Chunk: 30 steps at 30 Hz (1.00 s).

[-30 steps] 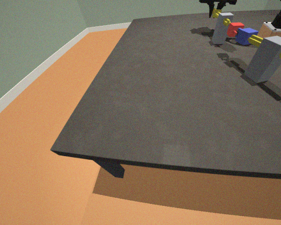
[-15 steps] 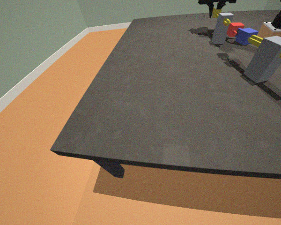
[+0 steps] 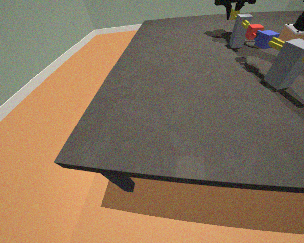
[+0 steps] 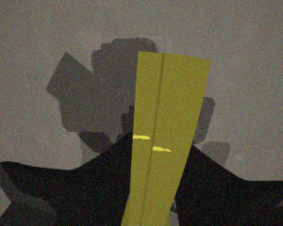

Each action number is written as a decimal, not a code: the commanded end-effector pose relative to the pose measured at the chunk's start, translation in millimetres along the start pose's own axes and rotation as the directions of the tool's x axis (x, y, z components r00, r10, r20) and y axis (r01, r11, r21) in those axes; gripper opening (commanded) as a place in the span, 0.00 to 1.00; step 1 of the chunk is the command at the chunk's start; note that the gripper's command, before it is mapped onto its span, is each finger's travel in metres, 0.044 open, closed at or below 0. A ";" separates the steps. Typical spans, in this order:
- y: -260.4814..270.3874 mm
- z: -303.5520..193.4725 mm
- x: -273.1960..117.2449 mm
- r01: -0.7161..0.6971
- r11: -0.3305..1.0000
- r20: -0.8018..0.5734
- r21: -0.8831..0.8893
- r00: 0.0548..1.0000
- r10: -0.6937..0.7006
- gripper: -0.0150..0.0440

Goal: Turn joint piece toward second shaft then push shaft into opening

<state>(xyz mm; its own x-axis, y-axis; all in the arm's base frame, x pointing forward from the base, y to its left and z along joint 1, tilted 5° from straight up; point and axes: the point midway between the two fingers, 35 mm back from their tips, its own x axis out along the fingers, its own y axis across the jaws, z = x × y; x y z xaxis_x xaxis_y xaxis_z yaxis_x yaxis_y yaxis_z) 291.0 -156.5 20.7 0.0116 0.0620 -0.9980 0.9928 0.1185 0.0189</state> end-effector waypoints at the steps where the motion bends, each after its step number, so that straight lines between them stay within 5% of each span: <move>1: 0.2 -6.4 0.0 0.005 1.000 -0.002 0.003 1.000 -0.005 0.25; 30: 0.7 -53.7 0.2 0.012 1.000 -0.006 0.003 1.000 -0.012 0.25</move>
<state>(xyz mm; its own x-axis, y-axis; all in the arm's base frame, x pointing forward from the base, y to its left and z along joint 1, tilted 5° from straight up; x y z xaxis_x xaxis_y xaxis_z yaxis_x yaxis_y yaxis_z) 285.5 -107.9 23.5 -0.0048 0.0635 -0.9980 0.9931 0.1176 0.0027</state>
